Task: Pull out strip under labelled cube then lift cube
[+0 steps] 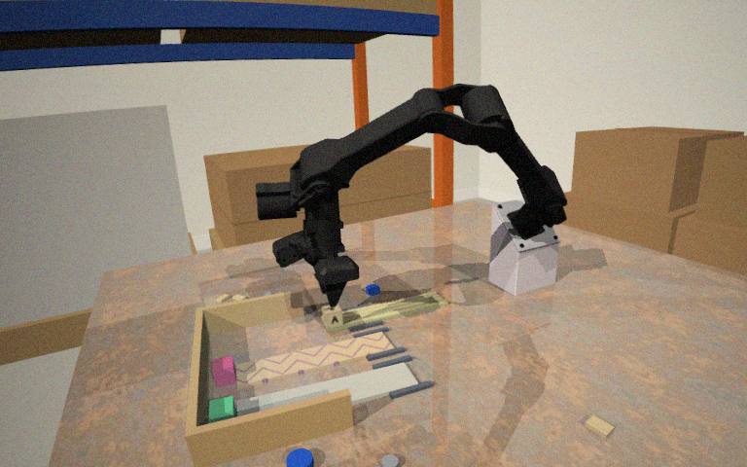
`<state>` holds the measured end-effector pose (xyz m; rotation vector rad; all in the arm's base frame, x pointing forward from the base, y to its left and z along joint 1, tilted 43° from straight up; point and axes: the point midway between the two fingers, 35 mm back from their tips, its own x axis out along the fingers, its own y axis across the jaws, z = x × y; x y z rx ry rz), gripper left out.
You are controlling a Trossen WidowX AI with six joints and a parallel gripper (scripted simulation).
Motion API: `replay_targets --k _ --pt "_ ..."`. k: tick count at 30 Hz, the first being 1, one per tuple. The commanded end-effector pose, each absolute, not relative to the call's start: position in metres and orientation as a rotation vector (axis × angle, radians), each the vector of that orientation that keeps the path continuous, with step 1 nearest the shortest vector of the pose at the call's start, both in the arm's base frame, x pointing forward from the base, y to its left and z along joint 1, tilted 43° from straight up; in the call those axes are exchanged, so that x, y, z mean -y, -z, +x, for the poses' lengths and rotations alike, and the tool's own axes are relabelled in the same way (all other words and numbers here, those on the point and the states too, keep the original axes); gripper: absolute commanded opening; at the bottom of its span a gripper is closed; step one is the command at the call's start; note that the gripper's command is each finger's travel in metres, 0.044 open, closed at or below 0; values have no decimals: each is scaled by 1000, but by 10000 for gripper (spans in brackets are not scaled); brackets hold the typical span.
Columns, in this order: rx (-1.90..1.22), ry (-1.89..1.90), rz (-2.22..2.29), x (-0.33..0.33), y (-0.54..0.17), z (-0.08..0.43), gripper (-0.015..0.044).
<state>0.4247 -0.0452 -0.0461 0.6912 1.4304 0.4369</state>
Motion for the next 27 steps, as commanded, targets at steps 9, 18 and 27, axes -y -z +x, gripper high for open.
replay_targets --k 9,18,27 --pt "-1439 -438 706 31 64 425 250" --pt "-1439 -439 706 21 75 425 250" --pt "-1439 -440 707 16 80 426 250"
